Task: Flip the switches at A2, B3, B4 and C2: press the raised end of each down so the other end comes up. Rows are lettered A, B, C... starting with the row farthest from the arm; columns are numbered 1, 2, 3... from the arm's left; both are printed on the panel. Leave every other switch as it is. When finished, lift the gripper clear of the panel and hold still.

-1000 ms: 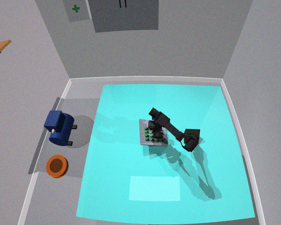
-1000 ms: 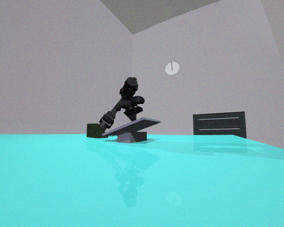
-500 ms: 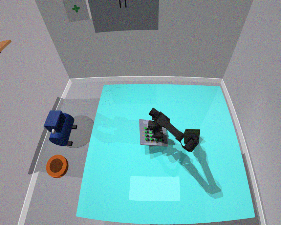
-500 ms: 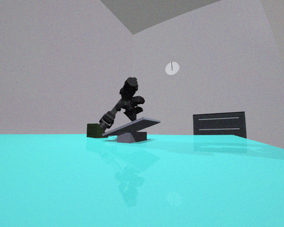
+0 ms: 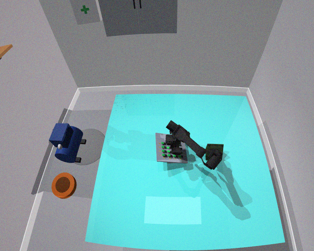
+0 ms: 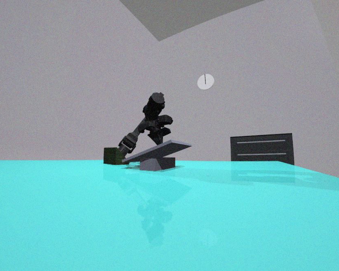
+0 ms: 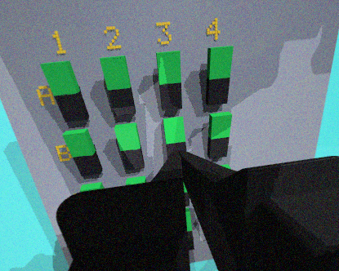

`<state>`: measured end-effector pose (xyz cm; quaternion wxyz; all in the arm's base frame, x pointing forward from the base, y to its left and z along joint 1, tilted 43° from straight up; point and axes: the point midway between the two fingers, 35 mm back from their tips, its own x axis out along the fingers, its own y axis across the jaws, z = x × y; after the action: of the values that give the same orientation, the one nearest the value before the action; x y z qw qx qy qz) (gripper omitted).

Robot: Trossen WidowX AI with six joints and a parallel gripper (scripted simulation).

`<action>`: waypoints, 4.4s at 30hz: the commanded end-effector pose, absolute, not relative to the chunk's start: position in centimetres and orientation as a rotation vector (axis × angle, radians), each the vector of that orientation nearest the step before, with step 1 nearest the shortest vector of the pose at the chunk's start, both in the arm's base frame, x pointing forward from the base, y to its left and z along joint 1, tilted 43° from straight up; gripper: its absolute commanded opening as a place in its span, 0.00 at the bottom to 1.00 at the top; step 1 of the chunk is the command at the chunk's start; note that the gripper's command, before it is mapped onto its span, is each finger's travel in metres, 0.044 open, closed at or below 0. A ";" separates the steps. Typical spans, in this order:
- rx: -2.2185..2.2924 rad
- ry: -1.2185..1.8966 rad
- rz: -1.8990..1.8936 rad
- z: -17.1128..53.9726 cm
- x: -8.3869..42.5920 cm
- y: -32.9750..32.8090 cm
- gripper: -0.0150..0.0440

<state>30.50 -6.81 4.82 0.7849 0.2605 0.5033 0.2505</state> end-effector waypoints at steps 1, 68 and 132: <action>0.565 1.083 0.542 4.8 30.6 -6.7 0.25; 0.551 1.132 0.559 3.7 32.8 -9.5 0.25; 0.555 1.116 0.549 6.5 31.2 -12.6 0.25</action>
<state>32.13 -9.89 4.43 0.7660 0.2577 0.5258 0.2652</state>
